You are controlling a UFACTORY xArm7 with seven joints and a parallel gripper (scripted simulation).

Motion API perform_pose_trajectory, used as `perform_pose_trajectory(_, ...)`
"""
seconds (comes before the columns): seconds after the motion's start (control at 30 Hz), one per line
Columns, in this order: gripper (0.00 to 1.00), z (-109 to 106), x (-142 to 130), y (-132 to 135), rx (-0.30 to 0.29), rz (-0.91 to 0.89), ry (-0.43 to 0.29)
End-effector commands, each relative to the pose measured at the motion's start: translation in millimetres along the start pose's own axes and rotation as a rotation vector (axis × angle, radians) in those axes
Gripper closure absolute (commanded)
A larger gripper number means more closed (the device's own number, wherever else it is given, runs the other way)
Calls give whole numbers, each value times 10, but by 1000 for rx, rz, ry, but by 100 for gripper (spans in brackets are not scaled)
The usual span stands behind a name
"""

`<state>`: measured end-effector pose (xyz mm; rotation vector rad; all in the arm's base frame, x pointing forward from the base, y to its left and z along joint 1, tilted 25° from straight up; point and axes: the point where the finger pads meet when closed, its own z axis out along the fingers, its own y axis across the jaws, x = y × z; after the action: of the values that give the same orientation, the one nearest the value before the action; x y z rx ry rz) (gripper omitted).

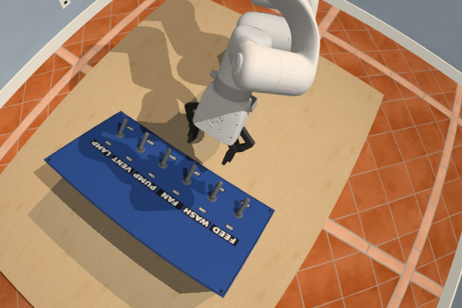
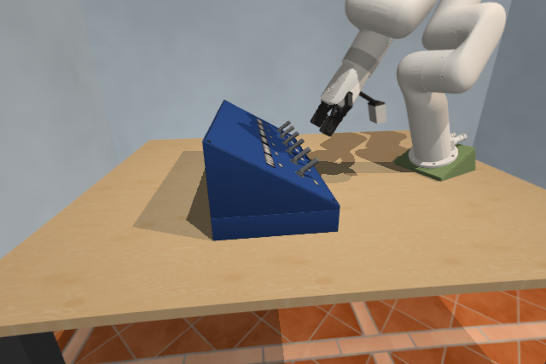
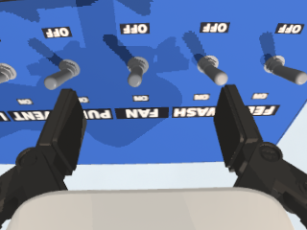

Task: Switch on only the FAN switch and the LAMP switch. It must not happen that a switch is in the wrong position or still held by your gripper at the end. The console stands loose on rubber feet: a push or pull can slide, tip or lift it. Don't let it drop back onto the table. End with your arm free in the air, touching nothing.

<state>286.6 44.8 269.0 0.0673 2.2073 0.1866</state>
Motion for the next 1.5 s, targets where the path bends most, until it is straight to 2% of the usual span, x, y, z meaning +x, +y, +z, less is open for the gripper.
perform_pose_trajectory(0.0,0,-5,-15,-86,-2,0,-2)
perform_pose_trajectory(1.47,0,-5,-15,-123,-2,0,-2)
